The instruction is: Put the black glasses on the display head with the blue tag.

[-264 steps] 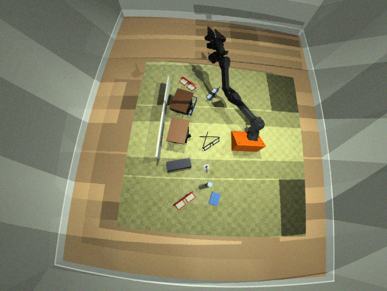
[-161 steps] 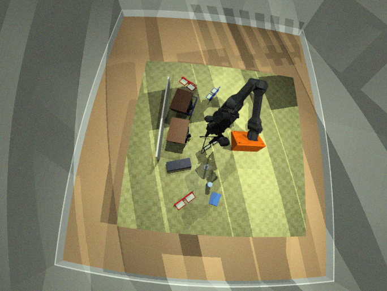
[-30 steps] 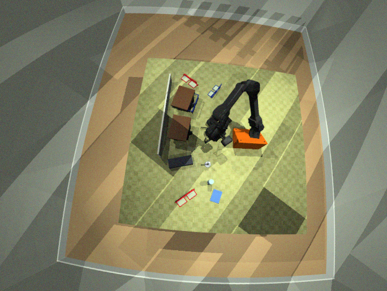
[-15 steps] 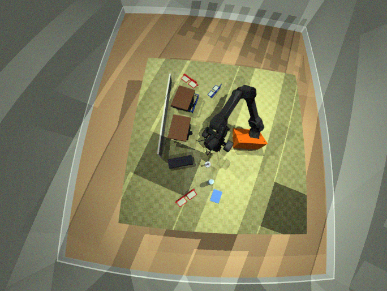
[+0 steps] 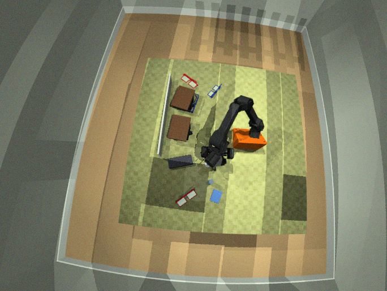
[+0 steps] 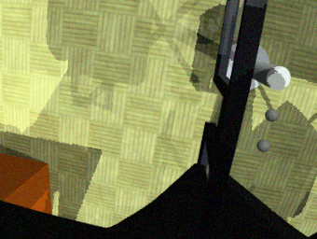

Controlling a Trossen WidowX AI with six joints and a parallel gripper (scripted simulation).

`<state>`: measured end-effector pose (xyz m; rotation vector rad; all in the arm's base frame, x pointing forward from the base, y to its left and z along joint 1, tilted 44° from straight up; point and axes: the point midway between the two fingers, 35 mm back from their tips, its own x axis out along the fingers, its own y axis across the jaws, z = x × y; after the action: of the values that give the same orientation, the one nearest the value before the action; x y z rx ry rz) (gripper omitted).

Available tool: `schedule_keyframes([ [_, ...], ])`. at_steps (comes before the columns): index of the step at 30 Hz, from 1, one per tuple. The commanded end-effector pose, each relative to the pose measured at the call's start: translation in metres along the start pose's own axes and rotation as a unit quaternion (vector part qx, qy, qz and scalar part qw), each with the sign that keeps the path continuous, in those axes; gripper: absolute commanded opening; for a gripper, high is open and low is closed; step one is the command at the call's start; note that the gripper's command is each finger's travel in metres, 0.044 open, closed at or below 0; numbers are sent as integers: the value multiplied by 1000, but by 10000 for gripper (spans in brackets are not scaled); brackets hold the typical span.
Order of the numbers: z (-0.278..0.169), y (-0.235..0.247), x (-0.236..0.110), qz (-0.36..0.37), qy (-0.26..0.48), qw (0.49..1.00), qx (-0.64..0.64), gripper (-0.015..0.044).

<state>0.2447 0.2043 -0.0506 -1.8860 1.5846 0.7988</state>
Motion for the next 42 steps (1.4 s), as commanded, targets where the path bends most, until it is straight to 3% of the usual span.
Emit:
schedule_keyframes([
  [1,18,3,2,1,-1,998,-58,0],
  [8,19,3,8,1,-1,998,-61,0],
  [19,19,3,62,1,1,998,-60,0],
  [42,27,15,62,1,0,998,-61,0],
])
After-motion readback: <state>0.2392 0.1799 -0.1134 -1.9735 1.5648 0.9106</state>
